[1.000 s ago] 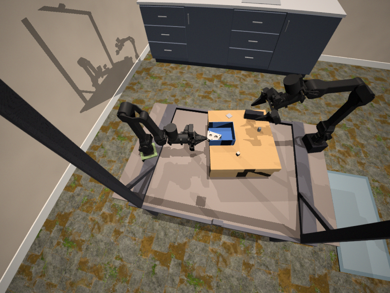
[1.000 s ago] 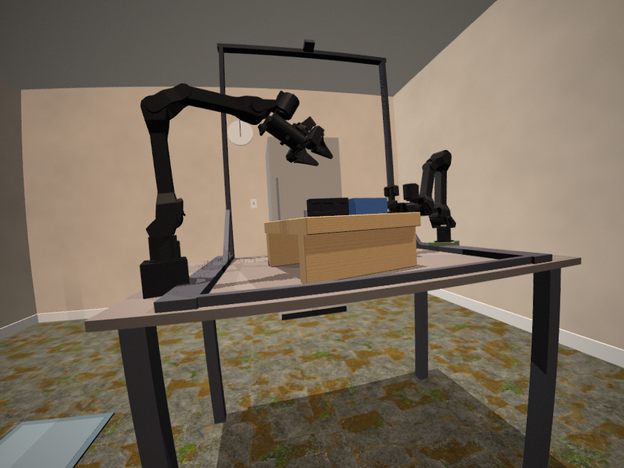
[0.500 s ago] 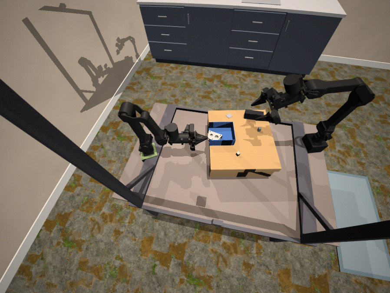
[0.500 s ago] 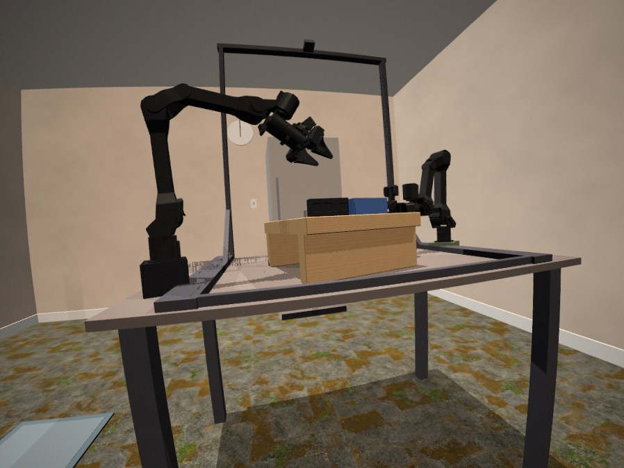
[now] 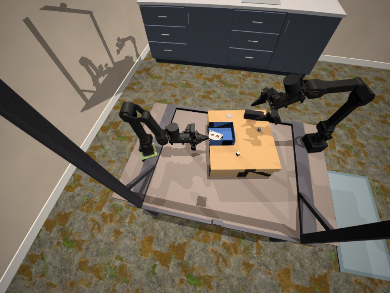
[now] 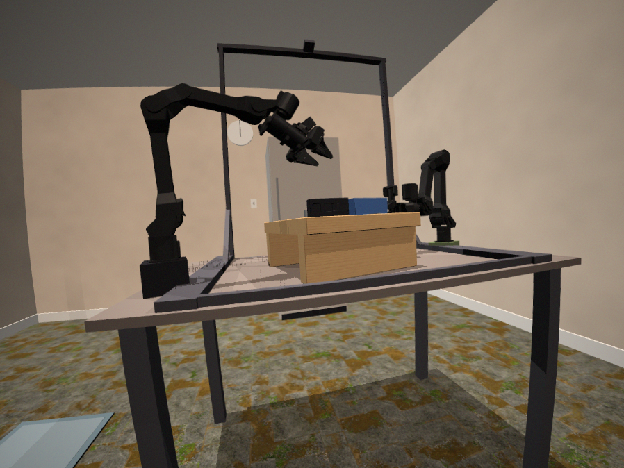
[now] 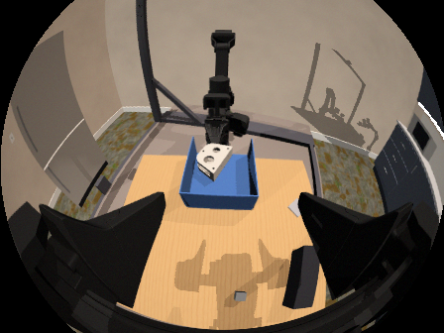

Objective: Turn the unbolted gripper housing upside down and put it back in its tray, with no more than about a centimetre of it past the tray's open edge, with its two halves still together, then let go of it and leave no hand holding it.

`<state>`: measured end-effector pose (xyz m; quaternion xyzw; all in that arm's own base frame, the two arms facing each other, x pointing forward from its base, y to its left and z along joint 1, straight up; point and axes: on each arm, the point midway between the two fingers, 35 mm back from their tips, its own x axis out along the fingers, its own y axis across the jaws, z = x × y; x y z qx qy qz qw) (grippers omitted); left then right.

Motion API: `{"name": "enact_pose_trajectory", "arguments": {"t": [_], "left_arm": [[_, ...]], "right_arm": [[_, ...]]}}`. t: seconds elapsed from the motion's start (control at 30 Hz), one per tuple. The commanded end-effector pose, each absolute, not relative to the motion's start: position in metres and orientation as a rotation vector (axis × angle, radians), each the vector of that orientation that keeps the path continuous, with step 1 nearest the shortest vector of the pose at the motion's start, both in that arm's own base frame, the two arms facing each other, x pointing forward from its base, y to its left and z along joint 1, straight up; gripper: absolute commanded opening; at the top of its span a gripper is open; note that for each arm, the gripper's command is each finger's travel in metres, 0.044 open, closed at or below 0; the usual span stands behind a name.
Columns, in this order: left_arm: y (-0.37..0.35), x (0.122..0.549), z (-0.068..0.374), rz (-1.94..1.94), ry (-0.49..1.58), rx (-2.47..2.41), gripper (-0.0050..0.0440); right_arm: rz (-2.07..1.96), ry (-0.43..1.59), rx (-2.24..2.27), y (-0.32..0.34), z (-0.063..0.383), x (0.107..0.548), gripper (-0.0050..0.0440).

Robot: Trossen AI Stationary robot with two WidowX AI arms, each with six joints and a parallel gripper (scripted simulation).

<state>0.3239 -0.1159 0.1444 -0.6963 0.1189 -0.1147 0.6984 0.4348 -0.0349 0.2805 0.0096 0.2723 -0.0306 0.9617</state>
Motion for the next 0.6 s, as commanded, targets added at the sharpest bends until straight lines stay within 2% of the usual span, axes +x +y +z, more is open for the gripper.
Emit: {"name": "enact_pose_trajectory", "arguments": {"t": [0.0, 0.57], "left_arm": [[-0.1174, 0.3269, 0.1503, -0.275, 0.255, -1.555, 0.0], [-0.1181, 0.3324, 0.1505, -0.275, 0.254, -1.555, 0.0]], "right_arm": [[-0.057, 0.522, 0.015, -0.0343, 0.2924, 0.4327, 0.044], [-0.057, 0.522, 0.015, -0.0343, 0.2924, 0.4327, 0.044]]}}
